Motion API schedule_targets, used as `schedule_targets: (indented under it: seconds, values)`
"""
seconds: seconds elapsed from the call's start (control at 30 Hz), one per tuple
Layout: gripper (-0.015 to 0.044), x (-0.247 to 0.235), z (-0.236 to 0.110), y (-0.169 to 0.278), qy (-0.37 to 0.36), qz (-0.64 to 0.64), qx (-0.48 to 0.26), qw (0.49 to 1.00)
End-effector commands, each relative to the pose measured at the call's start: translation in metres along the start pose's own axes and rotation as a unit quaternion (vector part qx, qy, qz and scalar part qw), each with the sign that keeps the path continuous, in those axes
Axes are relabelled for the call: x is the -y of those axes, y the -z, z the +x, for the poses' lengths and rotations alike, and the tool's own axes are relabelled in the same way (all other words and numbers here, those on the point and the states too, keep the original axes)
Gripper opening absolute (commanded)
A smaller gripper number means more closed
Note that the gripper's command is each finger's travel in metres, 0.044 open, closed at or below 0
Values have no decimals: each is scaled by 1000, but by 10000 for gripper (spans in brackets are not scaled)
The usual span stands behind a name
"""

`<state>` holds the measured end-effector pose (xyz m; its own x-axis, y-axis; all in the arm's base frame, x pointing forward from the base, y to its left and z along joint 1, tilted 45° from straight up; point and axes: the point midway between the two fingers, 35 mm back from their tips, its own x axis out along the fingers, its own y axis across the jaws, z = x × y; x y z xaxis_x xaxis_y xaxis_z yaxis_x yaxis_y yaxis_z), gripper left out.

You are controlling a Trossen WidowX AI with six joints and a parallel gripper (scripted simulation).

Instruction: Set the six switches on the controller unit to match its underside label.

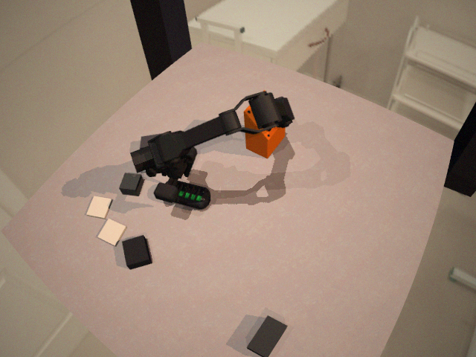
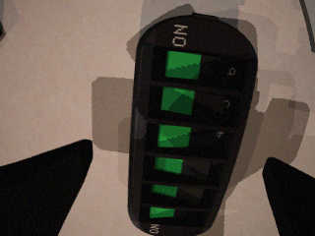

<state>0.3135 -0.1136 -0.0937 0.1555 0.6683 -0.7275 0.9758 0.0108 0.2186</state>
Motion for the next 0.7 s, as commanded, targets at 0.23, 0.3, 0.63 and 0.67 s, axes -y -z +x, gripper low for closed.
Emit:
schedule_targets:
  seconds: [0.23, 0.3, 0.63, 0.67]
  values:
    - [440, 3, -6, 12, 1, 6, -3, 1000]
    - [440, 3, -6, 12, 1, 6, -3, 1000]
    - [440, 3, -8, 12, 1, 5, -2, 1000]
    - [440, 3, -17, 11, 1, 5, -2, 1000]
